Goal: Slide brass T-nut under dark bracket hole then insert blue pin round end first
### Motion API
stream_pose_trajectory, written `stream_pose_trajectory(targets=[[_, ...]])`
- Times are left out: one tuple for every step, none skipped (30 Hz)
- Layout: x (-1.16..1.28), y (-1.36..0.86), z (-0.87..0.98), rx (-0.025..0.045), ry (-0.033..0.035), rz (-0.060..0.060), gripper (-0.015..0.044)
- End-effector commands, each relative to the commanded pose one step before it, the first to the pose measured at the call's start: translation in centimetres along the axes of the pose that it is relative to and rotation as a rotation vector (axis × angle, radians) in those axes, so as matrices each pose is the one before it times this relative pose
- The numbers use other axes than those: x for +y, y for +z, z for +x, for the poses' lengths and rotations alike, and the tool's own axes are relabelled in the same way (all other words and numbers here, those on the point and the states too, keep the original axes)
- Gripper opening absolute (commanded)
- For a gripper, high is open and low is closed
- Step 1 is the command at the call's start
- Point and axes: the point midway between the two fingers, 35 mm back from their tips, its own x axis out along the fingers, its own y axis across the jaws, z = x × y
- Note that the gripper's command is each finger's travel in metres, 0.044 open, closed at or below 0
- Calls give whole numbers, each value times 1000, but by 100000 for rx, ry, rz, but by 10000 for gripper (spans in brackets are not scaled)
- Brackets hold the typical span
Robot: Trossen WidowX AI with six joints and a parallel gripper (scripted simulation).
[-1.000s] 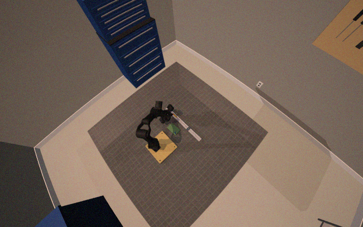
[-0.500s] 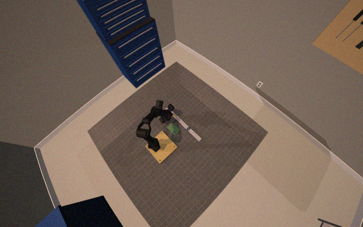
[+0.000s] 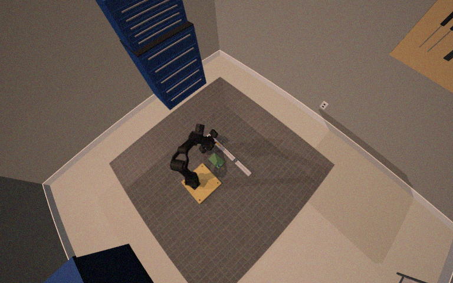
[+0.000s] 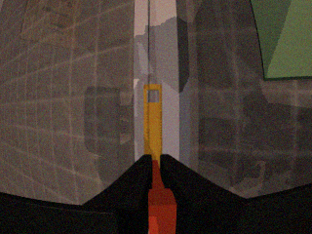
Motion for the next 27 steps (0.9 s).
stream_pose_trajectory(targets=[[-95,-38,144,-118,-1692,-1019,-150],[11,0,3,0,-248,-59,-150],[11,0,3,0,-248,-60,-150],[11,0,3,0,-248,-60,-150],[11,0,3,0,-249,-59,-150],[11,0,3,0,-244,-59,-150],[11,0,3,0,-244,-58,-150],[11,0,3,0,-245,-59,-150],[11,0,3,0,-245,-59,-150],[11,0,3,0,-245,-58,-150],[11,0,3,0,-242,-58,-150],[11,0,3,0,-242,-58,-150],[11,0,3,0,-244,-59,-150],[11,0,3,0,-244,-59,-150],[11,0,3,0,-244,-58,-150],[11,0,3,0,-240,-58,-150],[11,0,3,0,-240,-57,-150],[11,0,3,0,-240,-58,-150],[11,0,3,0,-241,-58,-150],[11,0,3,0,-243,-59,-150],[11,0,3,0,-243,-58,-150],[11,0,3,0,-244,-59,-150],[11,0,3,0,-244,-59,-150],[11,0,3,0,-244,-58,-150],[11,0,3,0,-235,-57,-150],[11,0,3,0,-235,-56,-150],[11,0,3,0,-235,-56,-150]])
